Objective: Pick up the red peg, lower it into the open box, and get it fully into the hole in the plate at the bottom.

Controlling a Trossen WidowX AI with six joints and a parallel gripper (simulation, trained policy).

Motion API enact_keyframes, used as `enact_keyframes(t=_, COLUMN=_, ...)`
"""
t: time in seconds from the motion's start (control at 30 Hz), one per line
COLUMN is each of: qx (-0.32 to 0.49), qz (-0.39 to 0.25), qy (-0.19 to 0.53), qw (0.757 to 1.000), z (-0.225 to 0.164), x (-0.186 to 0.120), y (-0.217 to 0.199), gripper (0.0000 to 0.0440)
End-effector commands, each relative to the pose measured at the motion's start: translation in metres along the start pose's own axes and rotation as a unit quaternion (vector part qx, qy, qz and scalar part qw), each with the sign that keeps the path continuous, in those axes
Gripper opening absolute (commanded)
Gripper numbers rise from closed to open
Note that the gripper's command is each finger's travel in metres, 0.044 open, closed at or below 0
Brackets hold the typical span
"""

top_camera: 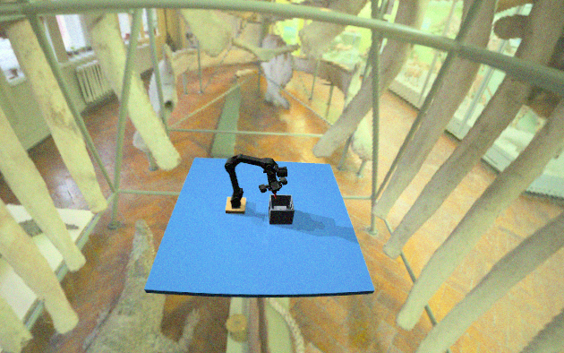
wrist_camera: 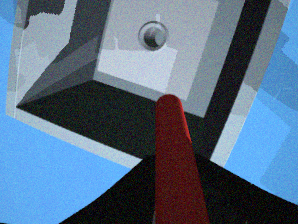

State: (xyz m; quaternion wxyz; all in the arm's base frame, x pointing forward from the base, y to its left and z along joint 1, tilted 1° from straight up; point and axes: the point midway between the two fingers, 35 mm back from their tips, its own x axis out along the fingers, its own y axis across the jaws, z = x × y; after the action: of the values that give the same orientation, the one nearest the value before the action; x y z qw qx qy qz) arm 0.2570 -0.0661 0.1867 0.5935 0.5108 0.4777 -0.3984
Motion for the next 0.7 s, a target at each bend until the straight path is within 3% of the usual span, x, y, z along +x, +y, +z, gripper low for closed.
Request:
enact_keyframes(t=0.0, qx=0.001, qz=-0.004, qy=0.002, qw=1.000, z=0.009, x=0.005, y=0.002, gripper=0.0000)
enact_keyframes(t=0.67, qx=-0.005, qz=-0.024, qy=0.024, qw=0.999, z=0.039, x=0.058, y=0.003, gripper=0.0000)
